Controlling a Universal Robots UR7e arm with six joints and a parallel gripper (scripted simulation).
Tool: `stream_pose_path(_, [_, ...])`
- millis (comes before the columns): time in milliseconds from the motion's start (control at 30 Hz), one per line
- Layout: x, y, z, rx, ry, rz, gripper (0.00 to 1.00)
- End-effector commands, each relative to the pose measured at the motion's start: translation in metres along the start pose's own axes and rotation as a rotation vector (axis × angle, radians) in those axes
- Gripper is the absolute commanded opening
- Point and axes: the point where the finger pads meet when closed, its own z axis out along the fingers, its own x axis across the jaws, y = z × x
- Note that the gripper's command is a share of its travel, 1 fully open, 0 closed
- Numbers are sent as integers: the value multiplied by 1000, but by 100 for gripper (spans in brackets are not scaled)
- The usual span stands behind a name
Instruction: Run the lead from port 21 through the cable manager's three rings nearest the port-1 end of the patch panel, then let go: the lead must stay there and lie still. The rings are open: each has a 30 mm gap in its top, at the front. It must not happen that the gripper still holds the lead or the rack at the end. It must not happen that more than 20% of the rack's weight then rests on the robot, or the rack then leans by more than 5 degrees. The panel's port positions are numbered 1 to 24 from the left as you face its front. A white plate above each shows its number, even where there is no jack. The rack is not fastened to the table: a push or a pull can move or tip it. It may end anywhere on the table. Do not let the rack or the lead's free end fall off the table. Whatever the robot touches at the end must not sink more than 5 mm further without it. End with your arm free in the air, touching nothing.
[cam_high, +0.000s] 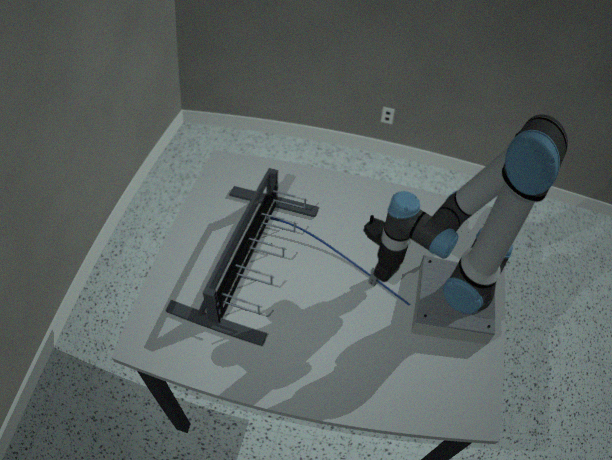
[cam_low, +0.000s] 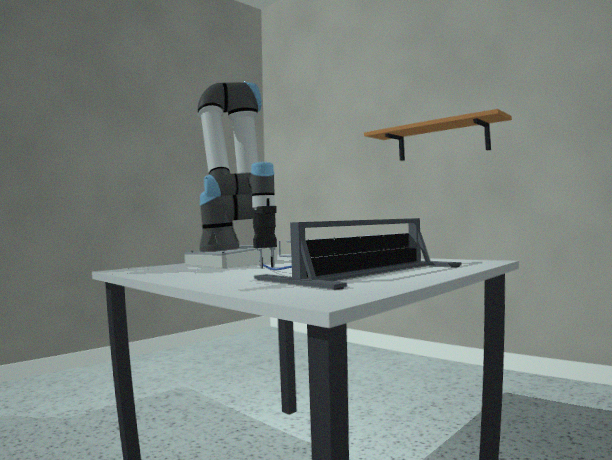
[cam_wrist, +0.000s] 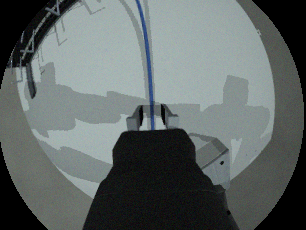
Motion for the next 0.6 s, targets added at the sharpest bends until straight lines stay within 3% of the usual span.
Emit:
stream_pose_path(0, [0, 0, 0, 1, 0, 0, 67])
stream_pose_path(233, [0, 0, 0, 1, 0, 0, 67])
stream_pose_path(267, [0, 0, 0, 1, 0, 0, 0])
stream_pose_path(567, [0, 0, 0, 1, 0, 0, 0])
